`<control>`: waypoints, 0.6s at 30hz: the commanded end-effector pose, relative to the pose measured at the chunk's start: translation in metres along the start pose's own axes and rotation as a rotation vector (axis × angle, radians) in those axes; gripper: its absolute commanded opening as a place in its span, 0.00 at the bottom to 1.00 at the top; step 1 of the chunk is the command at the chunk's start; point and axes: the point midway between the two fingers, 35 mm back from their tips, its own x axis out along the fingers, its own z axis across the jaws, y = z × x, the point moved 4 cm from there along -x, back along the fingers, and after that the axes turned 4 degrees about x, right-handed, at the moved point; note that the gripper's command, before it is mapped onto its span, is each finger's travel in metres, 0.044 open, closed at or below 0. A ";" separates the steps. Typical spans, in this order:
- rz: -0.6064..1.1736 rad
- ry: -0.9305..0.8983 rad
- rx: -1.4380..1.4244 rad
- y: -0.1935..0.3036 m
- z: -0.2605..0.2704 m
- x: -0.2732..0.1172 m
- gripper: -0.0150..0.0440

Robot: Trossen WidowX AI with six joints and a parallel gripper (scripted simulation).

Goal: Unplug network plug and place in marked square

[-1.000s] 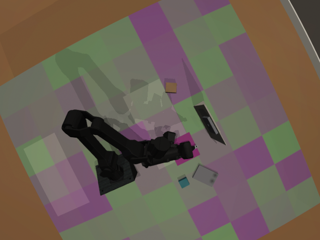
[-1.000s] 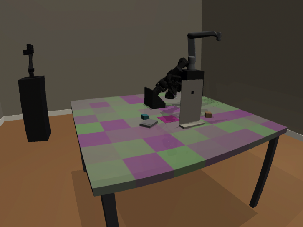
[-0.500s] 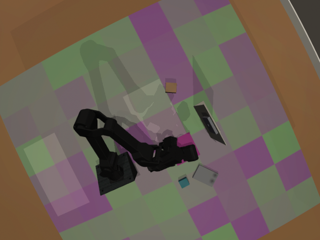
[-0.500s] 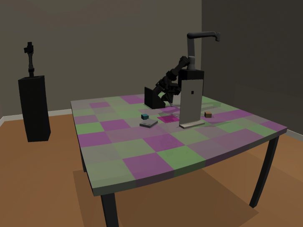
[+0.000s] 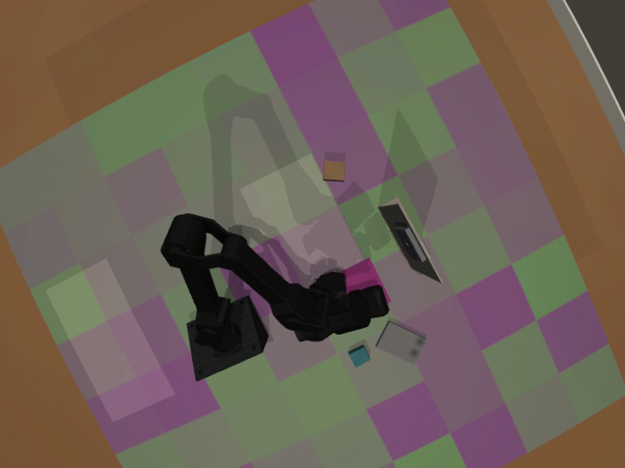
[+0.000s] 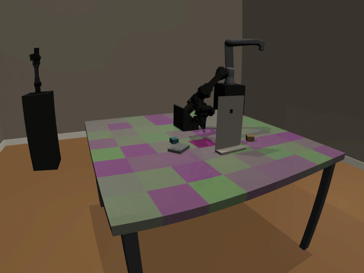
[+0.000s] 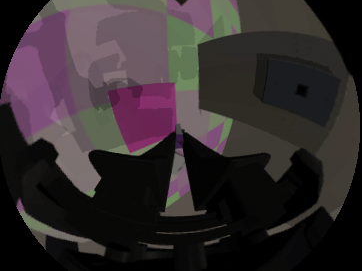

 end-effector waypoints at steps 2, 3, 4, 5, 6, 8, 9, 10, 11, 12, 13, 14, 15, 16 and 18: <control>-0.007 -0.009 0.002 0.001 0.004 0.006 0.25; -0.007 -0.009 0.002 0.001 0.004 0.007 0.25; -0.007 -0.009 0.002 0.001 0.005 0.008 0.25; -0.007 -0.010 0.002 0.001 0.006 0.009 0.25; -0.007 -0.010 0.002 0.001 0.006 0.010 0.25; -0.006 -0.010 0.001 0.002 0.008 0.013 0.25; -0.006 -0.010 0.001 0.002 0.008 0.014 0.25; -0.006 -0.010 0.001 0.002 0.009 0.015 0.25; -0.006 -0.010 0.001 0.002 0.010 0.016 0.25; -0.006 -0.010 0.001 0.002 0.010 0.017 0.25; -0.006 -0.010 0.001 0.002 0.011 0.018 0.25; -0.006 -0.010 0.001 0.002 0.012 0.019 0.25; -0.006 -0.010 0.001 0.002 0.013 0.020 0.25; -0.006 -0.011 0.001 0.002 0.013 0.021 0.25; -0.006 -0.011 0.001 0.002 0.015 0.024 0.25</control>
